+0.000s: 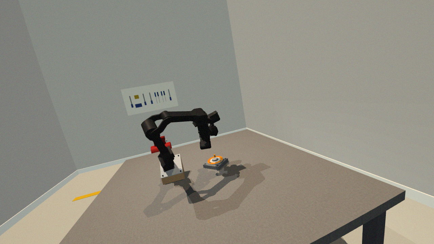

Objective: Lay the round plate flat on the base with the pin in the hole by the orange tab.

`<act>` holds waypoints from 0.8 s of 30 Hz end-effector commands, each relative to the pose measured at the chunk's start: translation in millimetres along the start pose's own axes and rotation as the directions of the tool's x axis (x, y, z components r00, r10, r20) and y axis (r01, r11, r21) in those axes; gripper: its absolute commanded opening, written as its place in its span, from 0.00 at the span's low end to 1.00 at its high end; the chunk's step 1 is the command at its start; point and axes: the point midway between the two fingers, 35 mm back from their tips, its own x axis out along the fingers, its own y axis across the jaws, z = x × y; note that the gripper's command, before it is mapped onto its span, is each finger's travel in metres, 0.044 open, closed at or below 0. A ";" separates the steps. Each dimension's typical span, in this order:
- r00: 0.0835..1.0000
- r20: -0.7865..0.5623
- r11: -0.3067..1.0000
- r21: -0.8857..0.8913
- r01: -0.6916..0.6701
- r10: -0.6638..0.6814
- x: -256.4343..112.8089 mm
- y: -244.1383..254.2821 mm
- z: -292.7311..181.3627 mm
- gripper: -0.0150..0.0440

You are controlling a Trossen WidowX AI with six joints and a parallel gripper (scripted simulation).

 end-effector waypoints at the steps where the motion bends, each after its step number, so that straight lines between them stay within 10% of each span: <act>1: 0.992 -0.043 0.993 -0.031 0.117 -0.118 26.1 11.5 8.1 0.25; 14: 0.826 0.026 0.808 -0.195 0.556 -0.563 102.5 32.2 18.4 0.25; 24: 0.807 0.042 0.785 -0.207 0.584 -0.589 114.9 30.0 20.5 0.25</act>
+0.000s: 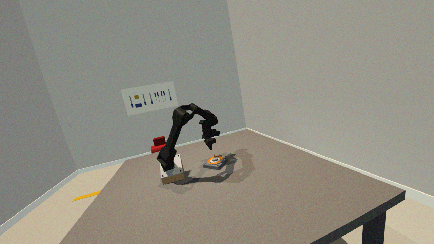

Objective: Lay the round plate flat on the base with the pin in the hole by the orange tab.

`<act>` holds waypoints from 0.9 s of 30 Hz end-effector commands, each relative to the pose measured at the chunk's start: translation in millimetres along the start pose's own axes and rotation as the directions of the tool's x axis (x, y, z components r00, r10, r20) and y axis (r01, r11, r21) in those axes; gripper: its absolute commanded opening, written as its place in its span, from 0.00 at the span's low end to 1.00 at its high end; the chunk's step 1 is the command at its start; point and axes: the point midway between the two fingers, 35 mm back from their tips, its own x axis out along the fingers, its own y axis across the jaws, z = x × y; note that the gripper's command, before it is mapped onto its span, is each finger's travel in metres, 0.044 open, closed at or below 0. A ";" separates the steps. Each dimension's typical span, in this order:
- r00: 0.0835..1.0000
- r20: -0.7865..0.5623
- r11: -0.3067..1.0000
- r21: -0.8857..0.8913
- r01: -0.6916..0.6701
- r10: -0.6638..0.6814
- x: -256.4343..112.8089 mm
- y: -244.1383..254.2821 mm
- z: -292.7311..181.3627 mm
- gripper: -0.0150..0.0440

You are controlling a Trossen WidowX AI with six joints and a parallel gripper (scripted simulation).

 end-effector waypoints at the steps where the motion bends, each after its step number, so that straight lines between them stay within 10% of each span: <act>1: 1.000 0.008 1.000 0.000 0.006 -0.006 10.8 0.7 2.6 0.25; 27: 1.000 0.009 1.000 0.001 0.008 -0.008 45.1 -1.8 20.8 0.25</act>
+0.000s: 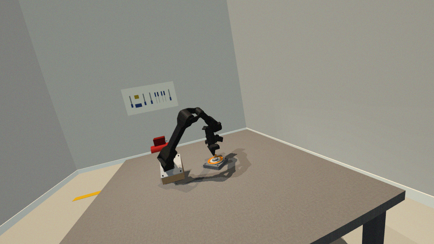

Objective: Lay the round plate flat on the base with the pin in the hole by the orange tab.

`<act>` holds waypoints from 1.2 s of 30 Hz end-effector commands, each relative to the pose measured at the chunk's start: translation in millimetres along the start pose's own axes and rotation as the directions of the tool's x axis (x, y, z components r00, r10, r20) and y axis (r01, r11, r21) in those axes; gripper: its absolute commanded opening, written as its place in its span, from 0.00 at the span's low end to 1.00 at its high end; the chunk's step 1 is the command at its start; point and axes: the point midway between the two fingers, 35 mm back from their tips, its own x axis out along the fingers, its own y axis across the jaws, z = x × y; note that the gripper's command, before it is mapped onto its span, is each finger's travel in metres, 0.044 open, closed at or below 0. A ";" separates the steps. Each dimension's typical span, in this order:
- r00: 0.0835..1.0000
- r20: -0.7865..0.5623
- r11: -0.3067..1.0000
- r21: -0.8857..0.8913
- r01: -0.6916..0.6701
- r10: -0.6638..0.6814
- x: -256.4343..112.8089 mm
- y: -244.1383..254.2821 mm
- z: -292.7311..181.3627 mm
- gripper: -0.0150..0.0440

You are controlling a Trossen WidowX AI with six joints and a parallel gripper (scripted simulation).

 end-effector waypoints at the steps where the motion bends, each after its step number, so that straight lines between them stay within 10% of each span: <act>1: 1.000 0.007 1.000 0.001 0.003 -0.003 -0.7 -1.5 7.1 0.25; 36: 1.000 0.006 1.000 -0.007 0.009 -0.009 -41.3 -7.6 16.9 0.25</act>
